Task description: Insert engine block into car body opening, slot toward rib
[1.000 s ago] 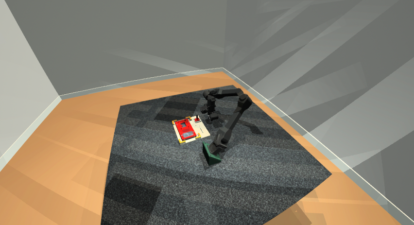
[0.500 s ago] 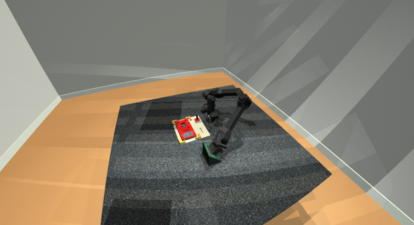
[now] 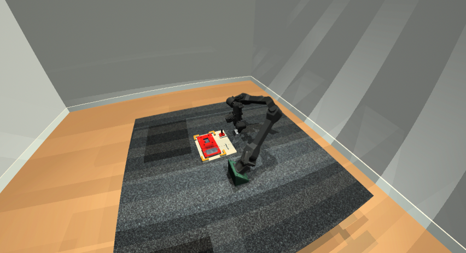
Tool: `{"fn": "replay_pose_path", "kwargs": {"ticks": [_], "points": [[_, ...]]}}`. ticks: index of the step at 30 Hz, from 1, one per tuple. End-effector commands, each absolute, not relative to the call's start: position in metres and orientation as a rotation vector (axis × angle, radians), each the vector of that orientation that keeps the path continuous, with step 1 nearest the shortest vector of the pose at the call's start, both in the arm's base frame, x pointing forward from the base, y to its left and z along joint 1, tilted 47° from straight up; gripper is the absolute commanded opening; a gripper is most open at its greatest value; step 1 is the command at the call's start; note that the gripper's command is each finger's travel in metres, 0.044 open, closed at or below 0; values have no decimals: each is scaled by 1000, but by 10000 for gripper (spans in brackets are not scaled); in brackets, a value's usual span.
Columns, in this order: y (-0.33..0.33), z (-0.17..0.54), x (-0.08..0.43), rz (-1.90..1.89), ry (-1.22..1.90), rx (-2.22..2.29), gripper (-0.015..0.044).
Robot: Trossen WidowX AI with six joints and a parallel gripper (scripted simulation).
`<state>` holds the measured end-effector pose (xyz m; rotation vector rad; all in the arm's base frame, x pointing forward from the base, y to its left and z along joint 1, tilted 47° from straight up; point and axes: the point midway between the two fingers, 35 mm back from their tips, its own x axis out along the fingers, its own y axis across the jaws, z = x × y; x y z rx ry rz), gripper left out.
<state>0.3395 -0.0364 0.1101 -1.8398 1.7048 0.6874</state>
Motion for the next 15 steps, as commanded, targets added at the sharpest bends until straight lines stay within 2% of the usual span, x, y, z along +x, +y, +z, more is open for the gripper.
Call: {"fn": "replay_pose_path", "kwargs": {"ticks": [1,8,15], "points": [[-37,110,339,691,1704,-1842,440],[-37,110,339,685,1704,-1838,440],[-36,110,339,477,1706,-1685,440]]}}
